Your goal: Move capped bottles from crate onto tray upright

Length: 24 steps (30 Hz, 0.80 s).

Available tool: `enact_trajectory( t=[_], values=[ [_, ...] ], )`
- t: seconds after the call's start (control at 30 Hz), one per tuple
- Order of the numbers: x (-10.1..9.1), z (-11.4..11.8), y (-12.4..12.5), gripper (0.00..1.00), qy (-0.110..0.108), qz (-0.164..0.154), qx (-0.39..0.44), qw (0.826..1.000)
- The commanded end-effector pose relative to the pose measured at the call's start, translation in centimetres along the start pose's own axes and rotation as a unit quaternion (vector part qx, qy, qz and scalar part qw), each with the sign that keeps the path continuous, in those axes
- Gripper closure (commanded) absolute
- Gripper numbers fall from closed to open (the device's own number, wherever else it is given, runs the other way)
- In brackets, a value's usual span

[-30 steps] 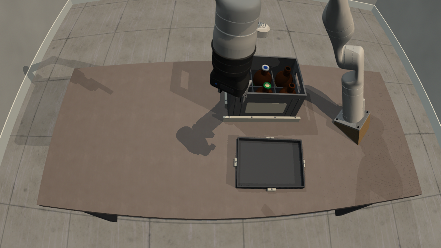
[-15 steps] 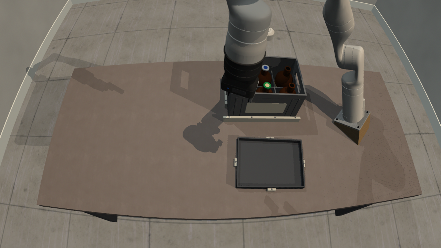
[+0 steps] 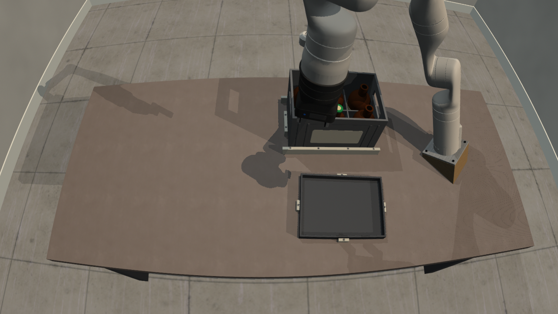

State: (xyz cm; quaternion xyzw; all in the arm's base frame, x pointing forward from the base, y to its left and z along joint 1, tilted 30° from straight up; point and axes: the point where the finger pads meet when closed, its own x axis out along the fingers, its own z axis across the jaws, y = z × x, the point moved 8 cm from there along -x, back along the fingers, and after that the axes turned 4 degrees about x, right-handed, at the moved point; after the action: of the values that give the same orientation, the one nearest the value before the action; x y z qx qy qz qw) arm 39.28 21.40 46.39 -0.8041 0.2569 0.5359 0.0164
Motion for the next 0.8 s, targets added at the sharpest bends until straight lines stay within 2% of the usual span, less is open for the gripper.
enact_trajectory(
  t=[0.0, 0.1, 0.2, 0.67, 0.77],
  values=[
    [0.2, 0.3, 1.2, 0.0, 0.001, -0.001, -0.012, 1.0],
    [0.8, 0.7, 1.9, 0.0, 0.001, 0.0, -0.031, 1.0],
    [1.1, 0.9, 1.6, 0.0, 0.0, 0.002, -0.037, 0.999],
    [3.8, 2.7, 4.9, 0.0, 0.002, 0.003, -0.098, 0.995],
    [4.1, 2.9, 4.7, 0.0, 0.0, 0.004, -0.099, 0.995]
  ],
)
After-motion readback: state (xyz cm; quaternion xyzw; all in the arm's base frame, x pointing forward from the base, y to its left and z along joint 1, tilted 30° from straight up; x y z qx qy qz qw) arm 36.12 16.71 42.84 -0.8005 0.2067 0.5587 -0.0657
